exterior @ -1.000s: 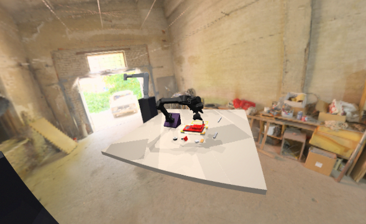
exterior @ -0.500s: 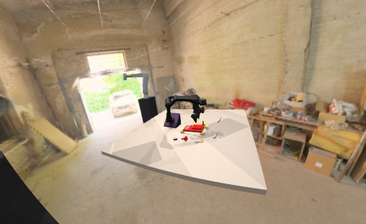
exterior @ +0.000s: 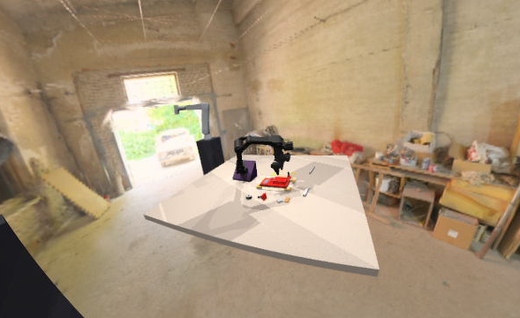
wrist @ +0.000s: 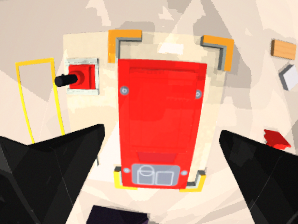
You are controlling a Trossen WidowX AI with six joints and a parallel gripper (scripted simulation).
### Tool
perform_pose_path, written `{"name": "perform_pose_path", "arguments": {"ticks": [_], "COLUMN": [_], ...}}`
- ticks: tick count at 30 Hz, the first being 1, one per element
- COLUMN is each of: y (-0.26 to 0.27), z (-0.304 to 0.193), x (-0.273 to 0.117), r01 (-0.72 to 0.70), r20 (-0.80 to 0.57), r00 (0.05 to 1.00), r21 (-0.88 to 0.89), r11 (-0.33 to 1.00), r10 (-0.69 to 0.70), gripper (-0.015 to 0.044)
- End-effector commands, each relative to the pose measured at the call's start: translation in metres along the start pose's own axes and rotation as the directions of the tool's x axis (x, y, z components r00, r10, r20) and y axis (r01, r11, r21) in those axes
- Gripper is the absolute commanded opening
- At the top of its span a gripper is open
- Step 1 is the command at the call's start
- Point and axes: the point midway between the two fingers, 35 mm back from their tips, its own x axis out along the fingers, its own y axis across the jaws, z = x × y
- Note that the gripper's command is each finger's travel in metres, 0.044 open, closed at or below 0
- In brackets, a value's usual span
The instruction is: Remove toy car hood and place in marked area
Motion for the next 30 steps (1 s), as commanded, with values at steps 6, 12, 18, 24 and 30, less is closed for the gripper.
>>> {"name": "perform_pose_path", "arguments": {"ticks": [6,12,18,24,30], "y": [0.0,0.0,0.0,0.0,-0.001], "z": [-0.002,-0.002,-0.002,-0.002,-0.003], "x": [0.01,0.015,0.02,0.025,0.03], "r01": [0.006,0.006,0.006,0.006,0.007], "r20": [-0.005,-0.005,-0.005,-0.005,-0.005], "r00": [1.0,1.0,1.0,1.0,1.0], "r21": [-0.009,-0.009,-0.009,-0.009,-0.009], "r11": [1.0,1.0,1.0,1.0,1.0], "r10": [-0.006,-0.006,-0.006,-0.006,-0.007], "gripper": [0.044,0.044,0.044,0.044,0.044]}}
